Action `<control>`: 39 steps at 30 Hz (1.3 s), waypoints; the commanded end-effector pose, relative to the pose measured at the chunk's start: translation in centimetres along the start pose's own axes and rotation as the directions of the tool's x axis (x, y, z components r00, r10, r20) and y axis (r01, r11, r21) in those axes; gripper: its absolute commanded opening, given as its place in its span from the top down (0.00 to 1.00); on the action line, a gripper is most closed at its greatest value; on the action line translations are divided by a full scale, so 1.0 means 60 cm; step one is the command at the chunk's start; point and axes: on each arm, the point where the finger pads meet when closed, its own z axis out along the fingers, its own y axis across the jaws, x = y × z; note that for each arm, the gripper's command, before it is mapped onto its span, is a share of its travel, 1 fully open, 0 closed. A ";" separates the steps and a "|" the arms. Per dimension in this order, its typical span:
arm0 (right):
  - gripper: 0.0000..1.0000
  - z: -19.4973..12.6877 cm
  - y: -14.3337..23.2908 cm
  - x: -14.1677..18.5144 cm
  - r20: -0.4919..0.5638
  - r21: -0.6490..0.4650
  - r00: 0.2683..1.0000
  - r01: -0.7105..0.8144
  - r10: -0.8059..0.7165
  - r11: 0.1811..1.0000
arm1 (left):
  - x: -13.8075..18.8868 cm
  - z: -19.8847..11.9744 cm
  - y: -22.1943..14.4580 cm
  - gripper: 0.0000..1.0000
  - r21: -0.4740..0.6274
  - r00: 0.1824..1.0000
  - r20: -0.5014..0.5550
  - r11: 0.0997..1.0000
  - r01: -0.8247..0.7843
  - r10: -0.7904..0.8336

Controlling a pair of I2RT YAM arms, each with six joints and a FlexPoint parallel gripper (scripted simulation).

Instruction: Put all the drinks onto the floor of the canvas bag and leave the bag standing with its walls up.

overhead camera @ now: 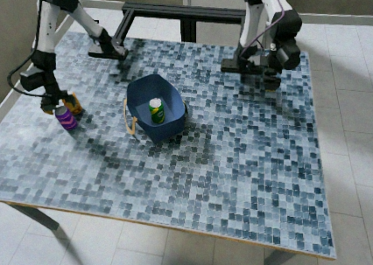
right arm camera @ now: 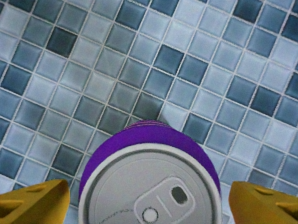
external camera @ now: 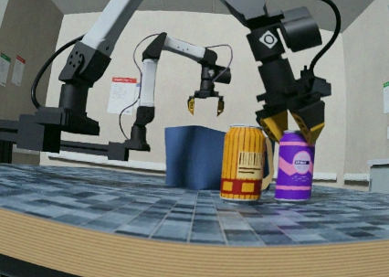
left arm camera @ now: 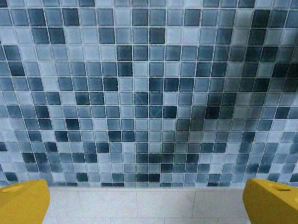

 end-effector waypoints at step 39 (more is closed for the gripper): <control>0.32 0.040 -0.005 -0.003 0.037 0.024 0.999 0.014 -0.015 1.000 | 0.000 -0.014 0.012 0.00 -0.023 1.000 -0.006 1.000 0.001 -0.001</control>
